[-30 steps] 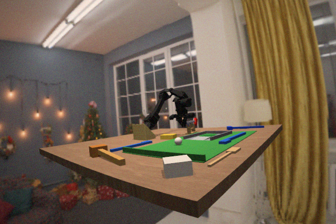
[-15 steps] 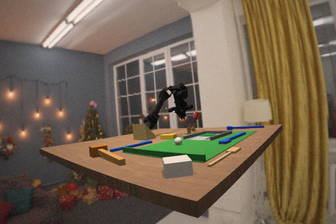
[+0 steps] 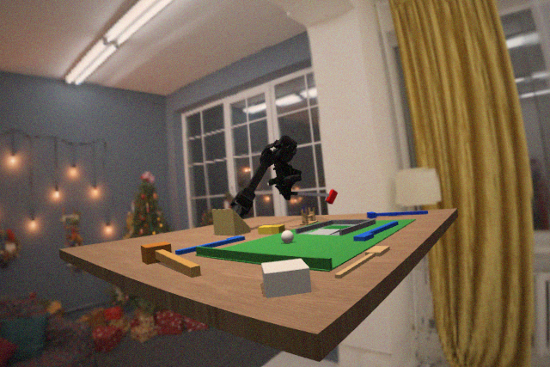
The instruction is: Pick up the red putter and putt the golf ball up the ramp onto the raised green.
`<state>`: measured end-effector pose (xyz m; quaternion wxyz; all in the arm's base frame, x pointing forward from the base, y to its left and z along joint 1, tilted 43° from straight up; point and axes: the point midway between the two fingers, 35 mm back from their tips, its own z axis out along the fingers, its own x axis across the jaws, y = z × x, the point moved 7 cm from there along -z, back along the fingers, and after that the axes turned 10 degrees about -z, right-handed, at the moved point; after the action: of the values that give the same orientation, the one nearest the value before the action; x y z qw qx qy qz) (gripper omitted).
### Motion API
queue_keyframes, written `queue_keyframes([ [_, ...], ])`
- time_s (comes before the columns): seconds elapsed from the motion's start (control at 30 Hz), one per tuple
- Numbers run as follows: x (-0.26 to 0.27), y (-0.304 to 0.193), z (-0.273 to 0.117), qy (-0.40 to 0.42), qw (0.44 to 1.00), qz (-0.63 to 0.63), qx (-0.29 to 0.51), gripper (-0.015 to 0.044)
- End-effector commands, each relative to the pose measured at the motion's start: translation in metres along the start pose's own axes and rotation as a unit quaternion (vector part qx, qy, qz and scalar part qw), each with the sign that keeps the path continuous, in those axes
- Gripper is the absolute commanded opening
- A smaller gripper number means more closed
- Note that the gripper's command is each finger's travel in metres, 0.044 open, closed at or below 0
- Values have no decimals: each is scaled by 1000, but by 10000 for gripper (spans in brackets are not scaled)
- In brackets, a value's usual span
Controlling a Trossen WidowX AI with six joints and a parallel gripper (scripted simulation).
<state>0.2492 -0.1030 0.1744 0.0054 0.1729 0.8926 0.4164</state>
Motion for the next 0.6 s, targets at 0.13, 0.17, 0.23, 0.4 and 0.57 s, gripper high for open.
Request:
queue_keyframes([
  [0.13,-18,-47,-15,-13,991,134,22,0],
  [0.17,-19,-53,-17,-14,988,152,24,0],
  [0.23,-22,-66,-20,-16,982,187,29,0],
  [0.4,-26,-101,-28,-22,961,274,39,0],
  [0.57,-27,-137,-34,-26,932,359,47,0],
])
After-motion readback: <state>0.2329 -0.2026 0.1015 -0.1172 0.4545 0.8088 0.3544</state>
